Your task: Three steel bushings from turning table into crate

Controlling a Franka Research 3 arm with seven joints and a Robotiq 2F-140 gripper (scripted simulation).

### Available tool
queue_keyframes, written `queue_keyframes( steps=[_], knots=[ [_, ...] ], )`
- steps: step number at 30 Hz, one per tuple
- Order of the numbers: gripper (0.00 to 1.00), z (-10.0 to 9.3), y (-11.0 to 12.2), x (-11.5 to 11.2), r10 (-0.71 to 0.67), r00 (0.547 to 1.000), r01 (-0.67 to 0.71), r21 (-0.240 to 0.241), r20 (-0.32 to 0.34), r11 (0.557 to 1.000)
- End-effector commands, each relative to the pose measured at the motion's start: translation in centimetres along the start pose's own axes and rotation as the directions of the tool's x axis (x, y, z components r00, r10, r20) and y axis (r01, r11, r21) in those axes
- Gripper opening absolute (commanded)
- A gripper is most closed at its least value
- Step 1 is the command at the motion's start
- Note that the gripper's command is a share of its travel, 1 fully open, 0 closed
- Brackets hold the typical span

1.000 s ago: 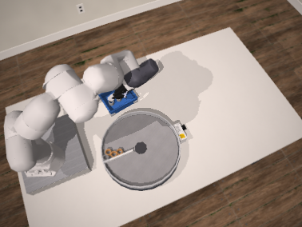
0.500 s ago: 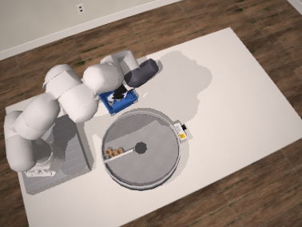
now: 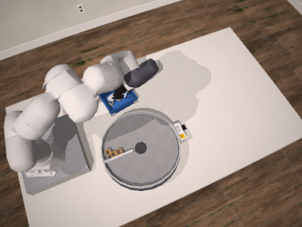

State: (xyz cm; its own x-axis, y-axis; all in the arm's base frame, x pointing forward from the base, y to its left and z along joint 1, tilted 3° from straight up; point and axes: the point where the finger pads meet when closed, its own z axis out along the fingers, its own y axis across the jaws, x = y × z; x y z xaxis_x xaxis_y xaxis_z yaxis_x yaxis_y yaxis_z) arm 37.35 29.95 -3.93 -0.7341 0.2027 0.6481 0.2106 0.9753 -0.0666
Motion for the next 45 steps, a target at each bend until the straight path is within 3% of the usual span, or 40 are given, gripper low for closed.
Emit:
queue_keyframes(
  steps=[1,5,6,45],
  knots=[
    [0.00,0.02,-0.10,-0.17,-0.003,1.000,0.003,0.002,0.003,1.000],
    [0.00,0.02,-0.10,-0.17,-0.003,1.000,0.003,0.002,0.003,1.000],
    [0.07,0.02,-0.10,-0.17,-0.003,1.000,0.003,0.002,0.003,1.000],
    [0.07,-0.27,-0.11,0.08,-0.003,1.000,0.003,0.002,0.003,1.000]
  ],
)
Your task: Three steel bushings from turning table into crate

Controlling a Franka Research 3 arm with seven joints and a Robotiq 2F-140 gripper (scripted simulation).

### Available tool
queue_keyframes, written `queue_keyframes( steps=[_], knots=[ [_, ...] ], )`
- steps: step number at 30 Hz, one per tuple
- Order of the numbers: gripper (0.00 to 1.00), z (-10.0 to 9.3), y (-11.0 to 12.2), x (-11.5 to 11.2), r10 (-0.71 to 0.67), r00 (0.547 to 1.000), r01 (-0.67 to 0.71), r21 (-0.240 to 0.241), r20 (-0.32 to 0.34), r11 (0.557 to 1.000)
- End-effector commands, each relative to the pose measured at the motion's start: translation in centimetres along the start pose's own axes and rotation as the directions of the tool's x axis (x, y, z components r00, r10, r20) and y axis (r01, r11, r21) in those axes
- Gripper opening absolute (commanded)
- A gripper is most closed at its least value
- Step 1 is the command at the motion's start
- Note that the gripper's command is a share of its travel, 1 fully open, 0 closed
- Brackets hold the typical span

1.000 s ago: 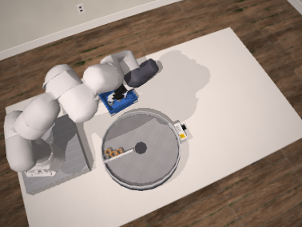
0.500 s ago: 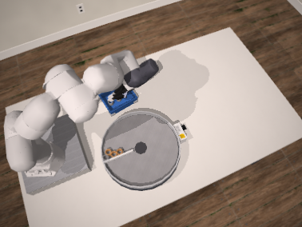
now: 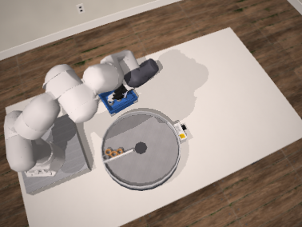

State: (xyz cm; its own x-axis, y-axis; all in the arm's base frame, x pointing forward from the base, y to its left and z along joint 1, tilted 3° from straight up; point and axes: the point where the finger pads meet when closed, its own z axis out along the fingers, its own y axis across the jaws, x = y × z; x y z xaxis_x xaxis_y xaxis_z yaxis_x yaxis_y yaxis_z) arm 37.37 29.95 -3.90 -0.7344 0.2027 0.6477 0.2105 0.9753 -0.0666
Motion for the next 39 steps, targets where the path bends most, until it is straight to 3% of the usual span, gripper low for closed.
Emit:
queue_keyframes(
  steps=[1,22,39],
  knots=[
    [0.07,-0.4,-0.1,0.2,-0.003,1.000,0.003,0.002,0.003,1.000],
    [0.07,-6.0,-0.2,4.9,-0.003,1.000,0.003,0.002,0.003,1.000],
    [0.07,-6.3,-0.2,5.2,-0.003,1.000,0.003,0.002,0.003,1.000]
  ],
)
